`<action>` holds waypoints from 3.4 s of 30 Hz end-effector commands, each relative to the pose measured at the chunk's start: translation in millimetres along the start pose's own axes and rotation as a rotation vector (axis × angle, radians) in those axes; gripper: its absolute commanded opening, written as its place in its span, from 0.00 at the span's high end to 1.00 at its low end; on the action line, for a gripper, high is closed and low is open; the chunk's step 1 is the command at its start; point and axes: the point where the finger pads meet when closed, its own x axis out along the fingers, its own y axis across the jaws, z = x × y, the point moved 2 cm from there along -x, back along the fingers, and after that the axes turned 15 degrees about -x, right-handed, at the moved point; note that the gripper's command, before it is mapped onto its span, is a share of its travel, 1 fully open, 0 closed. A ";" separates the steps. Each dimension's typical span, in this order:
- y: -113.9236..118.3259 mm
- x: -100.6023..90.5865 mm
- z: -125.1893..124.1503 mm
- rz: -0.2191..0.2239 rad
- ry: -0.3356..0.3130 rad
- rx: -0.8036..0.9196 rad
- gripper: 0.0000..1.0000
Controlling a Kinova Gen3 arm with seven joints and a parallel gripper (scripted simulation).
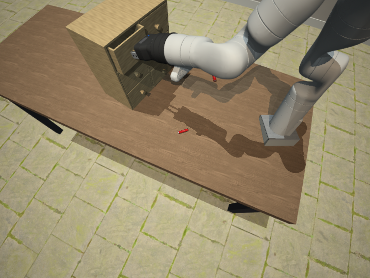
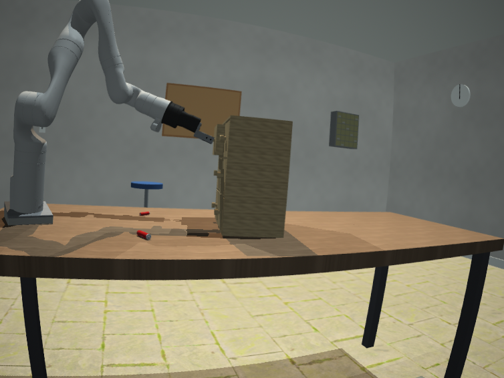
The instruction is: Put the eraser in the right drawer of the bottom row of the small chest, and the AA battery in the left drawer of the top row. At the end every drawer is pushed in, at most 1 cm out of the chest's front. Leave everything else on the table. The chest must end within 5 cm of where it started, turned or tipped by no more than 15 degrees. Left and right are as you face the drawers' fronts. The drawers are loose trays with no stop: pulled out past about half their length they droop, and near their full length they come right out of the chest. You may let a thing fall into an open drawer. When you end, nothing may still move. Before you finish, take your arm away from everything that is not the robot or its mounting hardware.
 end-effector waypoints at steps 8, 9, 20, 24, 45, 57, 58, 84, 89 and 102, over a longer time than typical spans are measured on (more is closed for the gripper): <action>3.4 -15.0 -3.9 0.006 -0.002 -0.001 0.63; 3.5 -16.3 -4.3 0.006 -0.002 -0.001 0.63; 4.5 -27.4 -8.2 0.006 -0.002 -0.001 0.63; 4.9 -31.5 -9.7 0.006 -0.002 -0.001 0.63; 5.7 -41.0 -13.0 0.006 -0.002 -0.001 0.63; 5.8 -41.7 -13.3 0.006 -0.002 -0.001 0.63; 5.8 -41.7 -13.3 0.006 -0.002 -0.001 0.63; 5.8 -42.3 -13.5 0.006 -0.002 -0.001 0.33; 7.1 -56.8 -18.6 0.006 -0.002 -0.001 0.33; 9.9 -88.7 -29.9 0.006 -0.002 -0.001 0.33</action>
